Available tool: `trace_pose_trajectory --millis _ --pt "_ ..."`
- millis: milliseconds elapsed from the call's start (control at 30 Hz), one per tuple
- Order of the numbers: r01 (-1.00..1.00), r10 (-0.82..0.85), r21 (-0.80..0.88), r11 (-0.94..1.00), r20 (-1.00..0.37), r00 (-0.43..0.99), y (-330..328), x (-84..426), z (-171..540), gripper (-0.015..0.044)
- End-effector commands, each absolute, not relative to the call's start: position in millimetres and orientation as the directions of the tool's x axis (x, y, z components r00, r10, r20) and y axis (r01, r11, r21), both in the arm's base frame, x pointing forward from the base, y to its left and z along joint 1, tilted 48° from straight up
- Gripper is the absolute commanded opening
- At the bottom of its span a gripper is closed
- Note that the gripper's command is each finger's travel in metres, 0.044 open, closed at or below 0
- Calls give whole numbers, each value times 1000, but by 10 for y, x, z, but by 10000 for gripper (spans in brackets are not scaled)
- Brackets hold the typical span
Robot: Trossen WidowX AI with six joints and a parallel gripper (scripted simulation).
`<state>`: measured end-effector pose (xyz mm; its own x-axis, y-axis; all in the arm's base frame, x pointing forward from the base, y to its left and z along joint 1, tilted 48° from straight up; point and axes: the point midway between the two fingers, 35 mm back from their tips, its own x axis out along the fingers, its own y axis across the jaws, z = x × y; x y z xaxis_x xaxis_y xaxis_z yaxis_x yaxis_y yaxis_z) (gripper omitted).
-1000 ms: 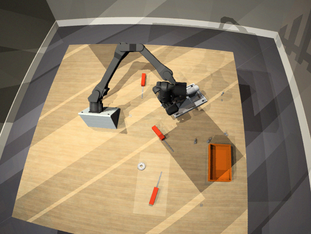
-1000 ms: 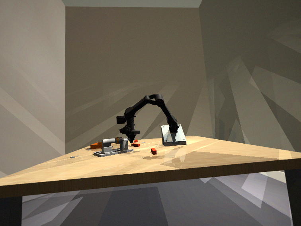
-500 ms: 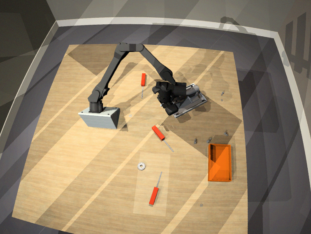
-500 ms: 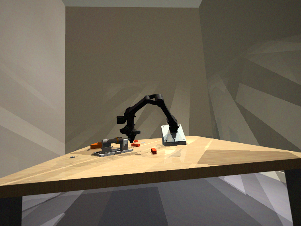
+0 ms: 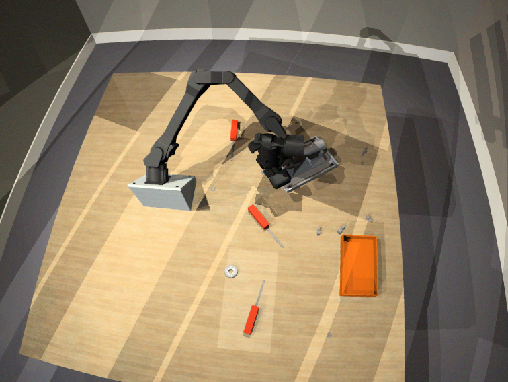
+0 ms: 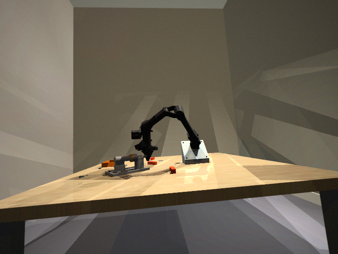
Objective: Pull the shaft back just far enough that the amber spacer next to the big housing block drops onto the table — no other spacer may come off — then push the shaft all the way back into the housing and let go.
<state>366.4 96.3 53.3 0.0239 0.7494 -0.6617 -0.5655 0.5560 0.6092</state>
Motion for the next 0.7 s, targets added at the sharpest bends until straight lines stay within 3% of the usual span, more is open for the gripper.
trace_pose_trajectory --millis 0,667 --pt "-572 748 604 555 -663 26 959 3660 535 0" --pt "-572 748 604 555 -663 26 950 3641 525 0"
